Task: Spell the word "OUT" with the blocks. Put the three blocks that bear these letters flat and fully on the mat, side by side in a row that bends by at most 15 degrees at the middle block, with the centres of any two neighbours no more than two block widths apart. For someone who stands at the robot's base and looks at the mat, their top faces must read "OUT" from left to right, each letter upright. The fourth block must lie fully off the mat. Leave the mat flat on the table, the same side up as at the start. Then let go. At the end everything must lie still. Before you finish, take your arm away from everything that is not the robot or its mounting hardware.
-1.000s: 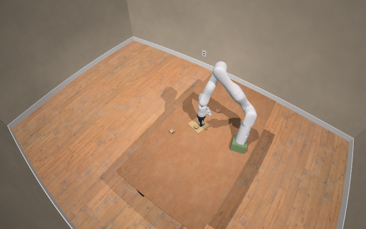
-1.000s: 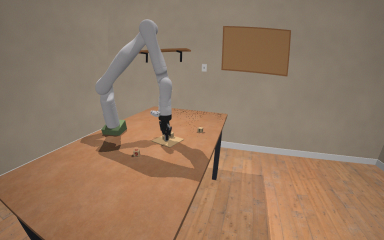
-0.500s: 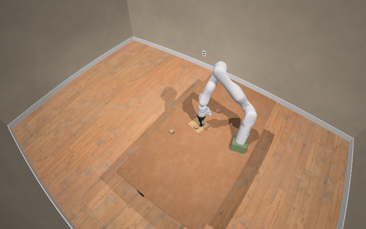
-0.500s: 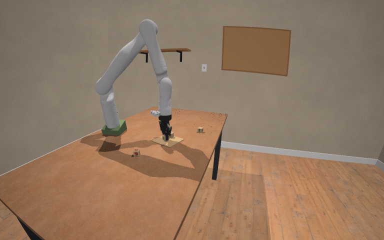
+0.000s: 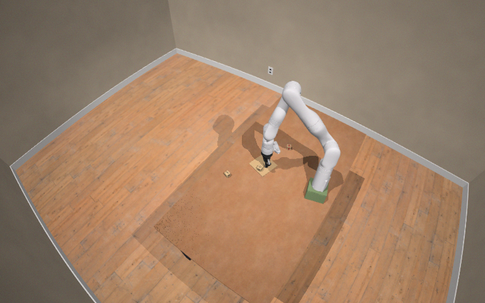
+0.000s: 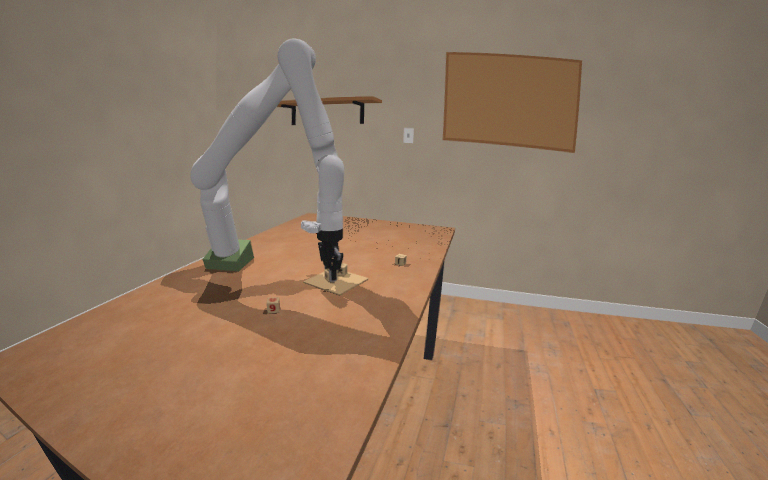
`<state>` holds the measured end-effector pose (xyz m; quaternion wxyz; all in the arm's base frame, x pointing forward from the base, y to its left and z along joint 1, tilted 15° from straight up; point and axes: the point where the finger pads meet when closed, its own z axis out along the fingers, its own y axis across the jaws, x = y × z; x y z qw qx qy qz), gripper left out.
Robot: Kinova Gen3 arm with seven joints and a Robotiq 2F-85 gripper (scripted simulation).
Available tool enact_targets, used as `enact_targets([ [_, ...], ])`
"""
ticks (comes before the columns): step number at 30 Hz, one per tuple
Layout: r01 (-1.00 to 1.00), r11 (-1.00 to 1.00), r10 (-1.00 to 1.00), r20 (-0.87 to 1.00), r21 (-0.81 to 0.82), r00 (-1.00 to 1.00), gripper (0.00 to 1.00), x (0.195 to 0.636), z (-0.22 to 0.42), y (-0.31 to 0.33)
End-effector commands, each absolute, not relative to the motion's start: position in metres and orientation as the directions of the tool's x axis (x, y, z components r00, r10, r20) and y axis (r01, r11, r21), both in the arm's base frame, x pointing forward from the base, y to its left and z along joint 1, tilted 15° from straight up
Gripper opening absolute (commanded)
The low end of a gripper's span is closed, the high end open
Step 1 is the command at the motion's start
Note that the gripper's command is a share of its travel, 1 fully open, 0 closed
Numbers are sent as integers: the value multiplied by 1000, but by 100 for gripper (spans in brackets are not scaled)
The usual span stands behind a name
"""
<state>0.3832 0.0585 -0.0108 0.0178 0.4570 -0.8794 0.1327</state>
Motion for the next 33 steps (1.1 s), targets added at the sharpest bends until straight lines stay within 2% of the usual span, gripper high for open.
enact_targets([
  [1, -808, 547, -800, 149, -219, -581, 26, 384, -6, 60],
  [21, -808, 547, -800, 149, -219, -581, 26, 376, 78, 82],
  [33, -808, 547, -800, 149, -219, -581, 26, 375, 85, 84],
])
